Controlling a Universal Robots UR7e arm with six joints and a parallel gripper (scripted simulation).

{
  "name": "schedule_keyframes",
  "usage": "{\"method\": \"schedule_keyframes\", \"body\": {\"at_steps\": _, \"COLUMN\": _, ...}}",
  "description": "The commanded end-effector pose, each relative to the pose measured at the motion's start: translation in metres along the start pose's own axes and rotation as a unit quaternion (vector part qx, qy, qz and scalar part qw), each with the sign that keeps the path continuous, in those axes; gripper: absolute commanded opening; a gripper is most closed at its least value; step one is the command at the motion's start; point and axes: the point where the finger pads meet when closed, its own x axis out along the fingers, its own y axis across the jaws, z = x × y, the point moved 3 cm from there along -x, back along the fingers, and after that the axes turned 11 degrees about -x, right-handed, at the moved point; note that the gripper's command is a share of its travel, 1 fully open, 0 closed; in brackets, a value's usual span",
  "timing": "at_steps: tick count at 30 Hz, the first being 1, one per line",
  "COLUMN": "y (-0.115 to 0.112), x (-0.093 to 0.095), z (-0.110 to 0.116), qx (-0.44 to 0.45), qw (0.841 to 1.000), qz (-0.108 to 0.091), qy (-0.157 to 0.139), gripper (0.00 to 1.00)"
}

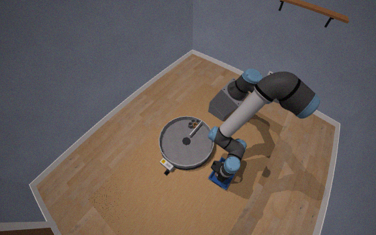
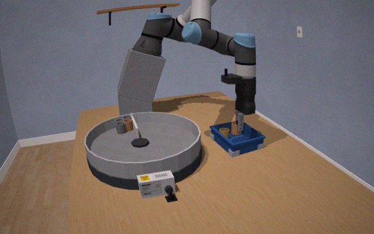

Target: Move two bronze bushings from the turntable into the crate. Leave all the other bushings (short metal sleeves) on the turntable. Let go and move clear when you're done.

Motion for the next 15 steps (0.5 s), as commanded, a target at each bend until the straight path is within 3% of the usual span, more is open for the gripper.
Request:
{"method": "schedule_keyframes", "body": {"at_steps": 1, "y": -0.0016, "x": 0.0065, "z": 0.0, "qx": 0.0, "qw": 1.0, "qz": -0.001, "qy": 0.0, "gripper": 0.0}}
{"method": "schedule_keyframes", "body": {"at_steps": 15, "y": -0.0016, "x": 0.0149, "z": 0.0, "qx": 0.0, "qw": 1.0, "qz": -0.001, "qy": 0.0, "gripper": 0.0}}
